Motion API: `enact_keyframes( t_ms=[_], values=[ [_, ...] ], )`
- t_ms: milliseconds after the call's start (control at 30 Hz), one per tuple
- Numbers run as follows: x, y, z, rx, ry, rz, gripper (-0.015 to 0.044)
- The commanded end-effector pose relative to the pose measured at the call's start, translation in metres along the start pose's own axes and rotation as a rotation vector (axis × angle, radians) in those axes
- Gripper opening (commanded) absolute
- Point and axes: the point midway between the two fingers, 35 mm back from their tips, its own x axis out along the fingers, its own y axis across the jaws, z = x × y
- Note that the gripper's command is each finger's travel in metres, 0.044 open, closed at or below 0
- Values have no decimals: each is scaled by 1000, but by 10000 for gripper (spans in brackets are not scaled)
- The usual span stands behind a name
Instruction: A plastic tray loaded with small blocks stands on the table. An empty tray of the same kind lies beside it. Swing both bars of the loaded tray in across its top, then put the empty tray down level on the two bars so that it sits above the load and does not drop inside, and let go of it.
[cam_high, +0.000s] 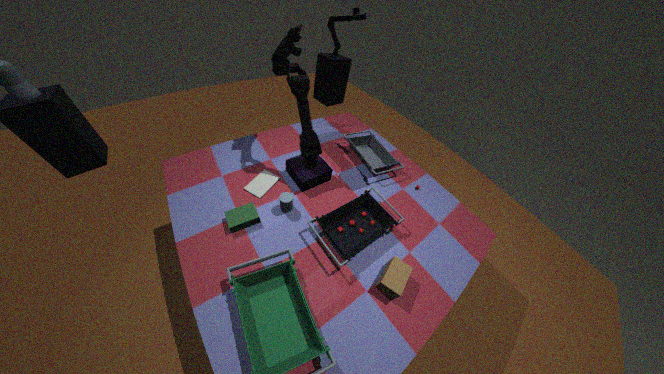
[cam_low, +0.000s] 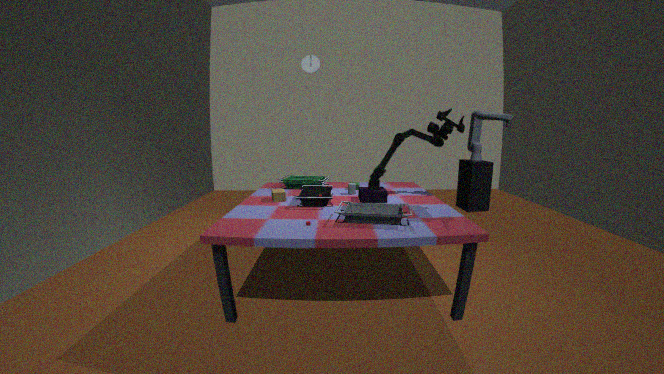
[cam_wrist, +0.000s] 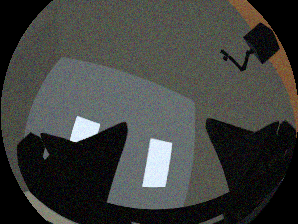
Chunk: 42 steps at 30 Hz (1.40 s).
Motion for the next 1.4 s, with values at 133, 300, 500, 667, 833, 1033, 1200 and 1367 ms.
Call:
enact_keyframes(
  t_ms=[133, 300, 500, 667, 833, 1033, 1200, 1367],
  values=[
    [0, 0, 0, 0, 0, 0, 269],
    [14, -3, 15, -80, -7, -2, 138],
    [65, -8, 84, -392, -52, -28, 83],
    [100, -7, 149, -655, -107, -87, 83],
    [127, 3, 221, -905, -177, -171, 83],
    [147, 27, 308, -1144, -274, -295, 83],
    [152, 56, 379, -1308, -365, -417, 83],
    [149, 94, 437, -1470, -456, -490, 83]
  ],
)
